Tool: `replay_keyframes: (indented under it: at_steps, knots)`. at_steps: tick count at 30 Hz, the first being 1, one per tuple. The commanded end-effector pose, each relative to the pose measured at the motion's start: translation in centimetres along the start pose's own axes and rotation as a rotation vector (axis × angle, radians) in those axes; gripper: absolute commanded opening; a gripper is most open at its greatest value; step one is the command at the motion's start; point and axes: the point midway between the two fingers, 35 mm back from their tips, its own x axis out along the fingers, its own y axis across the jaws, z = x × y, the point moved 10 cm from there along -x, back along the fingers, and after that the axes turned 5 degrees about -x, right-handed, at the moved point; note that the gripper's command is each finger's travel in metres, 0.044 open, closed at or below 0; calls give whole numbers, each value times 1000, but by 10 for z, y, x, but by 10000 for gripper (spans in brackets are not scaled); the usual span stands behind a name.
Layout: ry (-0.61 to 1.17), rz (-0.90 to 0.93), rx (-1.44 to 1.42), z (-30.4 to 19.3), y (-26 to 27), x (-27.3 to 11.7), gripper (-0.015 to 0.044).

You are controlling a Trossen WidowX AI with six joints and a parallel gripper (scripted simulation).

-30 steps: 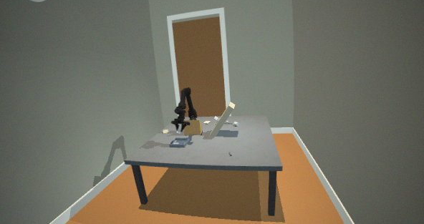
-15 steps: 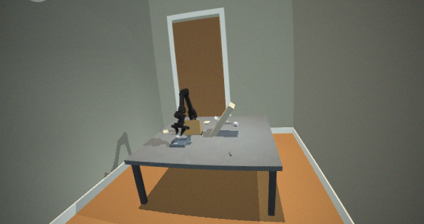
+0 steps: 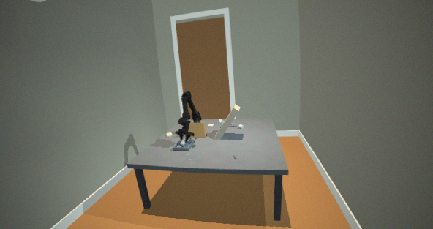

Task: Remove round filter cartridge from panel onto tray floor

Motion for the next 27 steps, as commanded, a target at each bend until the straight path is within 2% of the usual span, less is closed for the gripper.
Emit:
replay_keyframes:
  at_steps: [1, 12, 16, 21, 27]
  knots:
    - [-2, 0, 0, 1, 0, -1, 157]
    - [-2, 0, 0, 1, 0, -1, 440]
    - [-2, 0, 0, 6, -1, -8, 440]
    - [-2, 1, 0, 35, -3, -59, 440]
    - [-11, -4, 0, 34, -3, -52, 440]
